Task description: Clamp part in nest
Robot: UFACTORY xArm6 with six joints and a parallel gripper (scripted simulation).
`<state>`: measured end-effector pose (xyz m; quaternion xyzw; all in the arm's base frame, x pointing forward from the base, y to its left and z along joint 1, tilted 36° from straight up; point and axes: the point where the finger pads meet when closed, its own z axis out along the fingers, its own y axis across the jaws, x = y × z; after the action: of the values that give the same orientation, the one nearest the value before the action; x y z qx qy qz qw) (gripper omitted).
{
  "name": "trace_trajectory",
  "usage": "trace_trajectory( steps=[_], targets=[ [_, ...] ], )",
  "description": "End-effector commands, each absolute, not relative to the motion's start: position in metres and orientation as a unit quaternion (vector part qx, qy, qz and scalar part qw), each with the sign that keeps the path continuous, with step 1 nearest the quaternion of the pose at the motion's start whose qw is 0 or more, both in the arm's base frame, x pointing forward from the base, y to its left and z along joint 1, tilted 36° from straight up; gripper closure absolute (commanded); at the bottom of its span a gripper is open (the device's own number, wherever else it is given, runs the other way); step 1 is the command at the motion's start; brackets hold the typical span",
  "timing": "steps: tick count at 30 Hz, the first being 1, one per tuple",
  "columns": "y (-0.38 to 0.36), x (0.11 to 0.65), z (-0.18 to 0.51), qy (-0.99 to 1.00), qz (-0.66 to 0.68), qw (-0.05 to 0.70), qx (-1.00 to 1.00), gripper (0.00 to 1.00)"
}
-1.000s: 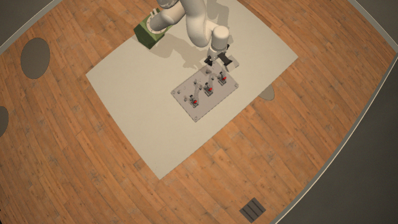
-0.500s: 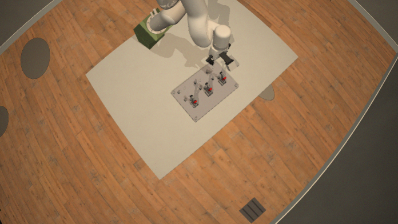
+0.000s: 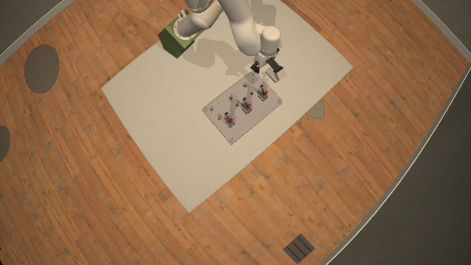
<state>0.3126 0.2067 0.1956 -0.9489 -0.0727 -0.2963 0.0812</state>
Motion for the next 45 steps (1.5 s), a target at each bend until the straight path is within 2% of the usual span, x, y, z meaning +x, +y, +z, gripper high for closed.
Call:
trace_trajectory(
  steps=[1, 23, 45],
  targets=[
    [0.225, 0.312, 0.199, -0.071, -0.299, 0.078, -0.948, 0.00],
    [0.301, 0.306, 0.213, -0.071, -0.299, 0.078, -0.948, 0.00],
    [0.306, 0.305, 0.213, -0.071, -0.299, 0.078, -0.948, 0.00]
  ],
)
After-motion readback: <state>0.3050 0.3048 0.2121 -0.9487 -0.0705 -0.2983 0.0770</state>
